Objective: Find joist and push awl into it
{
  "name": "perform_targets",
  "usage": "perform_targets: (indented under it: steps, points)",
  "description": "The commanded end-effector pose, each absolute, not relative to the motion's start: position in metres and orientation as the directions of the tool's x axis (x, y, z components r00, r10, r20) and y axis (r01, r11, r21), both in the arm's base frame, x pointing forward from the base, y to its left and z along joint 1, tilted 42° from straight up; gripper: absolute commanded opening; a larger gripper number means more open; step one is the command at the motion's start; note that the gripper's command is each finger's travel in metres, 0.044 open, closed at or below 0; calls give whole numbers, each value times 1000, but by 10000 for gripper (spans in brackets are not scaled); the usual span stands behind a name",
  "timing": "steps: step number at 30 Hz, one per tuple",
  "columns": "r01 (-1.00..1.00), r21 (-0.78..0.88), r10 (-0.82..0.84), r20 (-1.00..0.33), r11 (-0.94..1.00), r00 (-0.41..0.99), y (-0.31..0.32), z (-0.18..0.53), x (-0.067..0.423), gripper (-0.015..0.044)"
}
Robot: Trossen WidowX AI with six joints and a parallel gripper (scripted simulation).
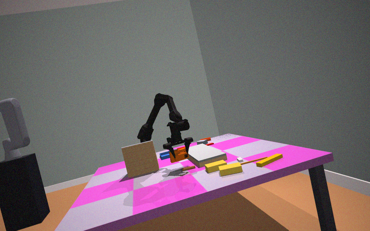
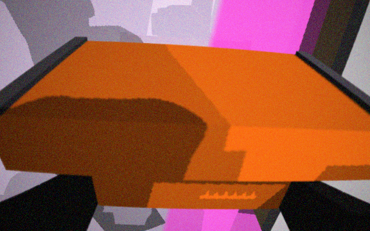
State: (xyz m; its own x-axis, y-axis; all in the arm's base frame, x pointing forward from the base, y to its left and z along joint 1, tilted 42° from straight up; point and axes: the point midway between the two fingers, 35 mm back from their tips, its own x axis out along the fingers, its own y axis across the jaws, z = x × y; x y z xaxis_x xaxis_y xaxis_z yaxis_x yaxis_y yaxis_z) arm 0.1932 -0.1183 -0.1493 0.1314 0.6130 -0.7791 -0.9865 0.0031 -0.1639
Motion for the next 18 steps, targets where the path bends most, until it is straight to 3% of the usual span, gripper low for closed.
perform_targets:
  steps: [1, 18]
  points:
    - [-987, -159, 594, -794, 3, 130, -119, -149, 193, 0]
    - [-988, -157, 524, -841, 3, 136, -116, -148, 193, 0]
